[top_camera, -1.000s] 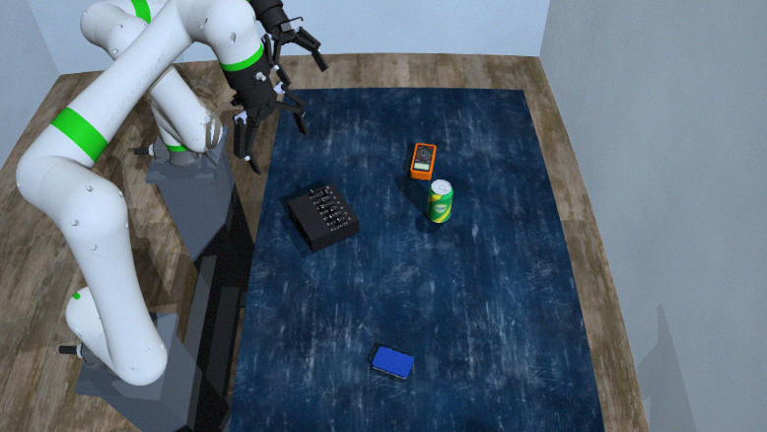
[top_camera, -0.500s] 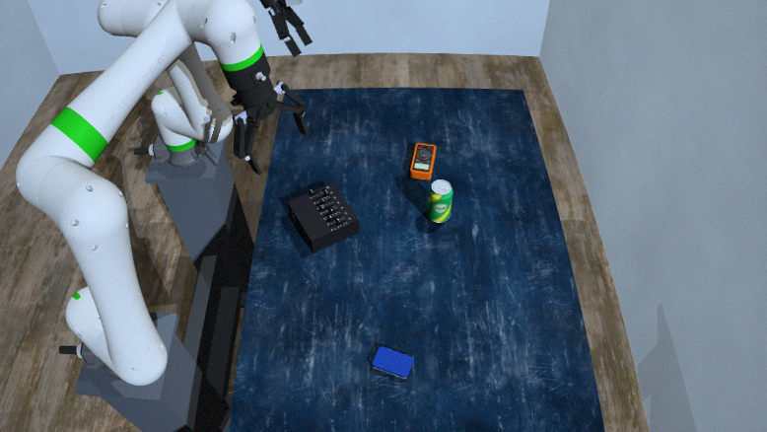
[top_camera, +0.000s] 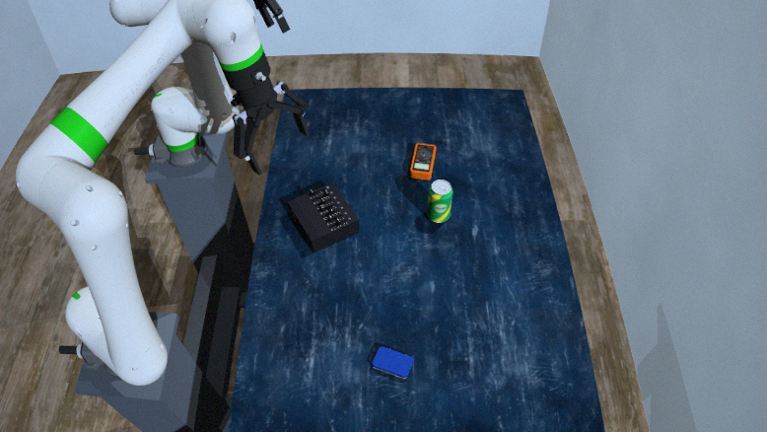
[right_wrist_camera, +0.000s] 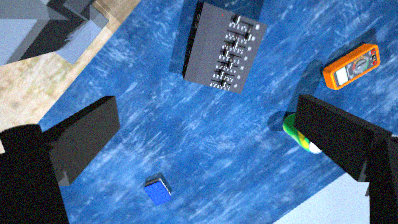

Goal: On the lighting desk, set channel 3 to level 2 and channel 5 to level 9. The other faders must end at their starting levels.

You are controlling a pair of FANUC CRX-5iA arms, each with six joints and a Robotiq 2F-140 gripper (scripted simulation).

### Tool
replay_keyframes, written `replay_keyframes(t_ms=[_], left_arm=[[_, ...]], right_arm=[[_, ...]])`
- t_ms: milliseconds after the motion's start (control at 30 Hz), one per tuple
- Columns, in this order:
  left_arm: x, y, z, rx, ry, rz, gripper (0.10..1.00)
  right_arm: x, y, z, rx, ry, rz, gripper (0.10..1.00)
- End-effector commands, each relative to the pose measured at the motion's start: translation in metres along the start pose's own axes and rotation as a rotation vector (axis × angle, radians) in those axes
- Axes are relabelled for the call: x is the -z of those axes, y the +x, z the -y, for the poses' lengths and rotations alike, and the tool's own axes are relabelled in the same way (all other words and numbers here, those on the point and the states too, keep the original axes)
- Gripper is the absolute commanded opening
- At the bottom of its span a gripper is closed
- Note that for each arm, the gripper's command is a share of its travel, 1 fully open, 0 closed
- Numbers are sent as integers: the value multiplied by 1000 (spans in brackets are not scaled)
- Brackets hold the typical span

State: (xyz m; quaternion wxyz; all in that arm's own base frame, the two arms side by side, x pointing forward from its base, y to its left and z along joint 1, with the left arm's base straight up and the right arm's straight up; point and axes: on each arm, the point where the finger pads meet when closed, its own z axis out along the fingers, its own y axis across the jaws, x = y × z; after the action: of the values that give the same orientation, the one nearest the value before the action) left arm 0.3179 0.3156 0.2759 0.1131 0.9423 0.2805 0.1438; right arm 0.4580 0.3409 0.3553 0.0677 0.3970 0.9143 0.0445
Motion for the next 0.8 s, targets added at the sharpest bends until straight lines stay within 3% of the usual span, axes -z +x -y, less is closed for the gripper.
replay_keyframes(t_ms=[0, 367, 767], left_arm=[[19, -10, 67, 171, 70, 33, 1000], [71, -64, 203, 571, 231, 50, 1000], [103, -110, 268, 813, 325, 52, 1000]], right_arm=[[1, 0, 0, 0, -2, 0, 1000], [1, 0, 0, 0, -2, 0, 1000], [1, 0, 0, 0, -2, 0, 1000]])
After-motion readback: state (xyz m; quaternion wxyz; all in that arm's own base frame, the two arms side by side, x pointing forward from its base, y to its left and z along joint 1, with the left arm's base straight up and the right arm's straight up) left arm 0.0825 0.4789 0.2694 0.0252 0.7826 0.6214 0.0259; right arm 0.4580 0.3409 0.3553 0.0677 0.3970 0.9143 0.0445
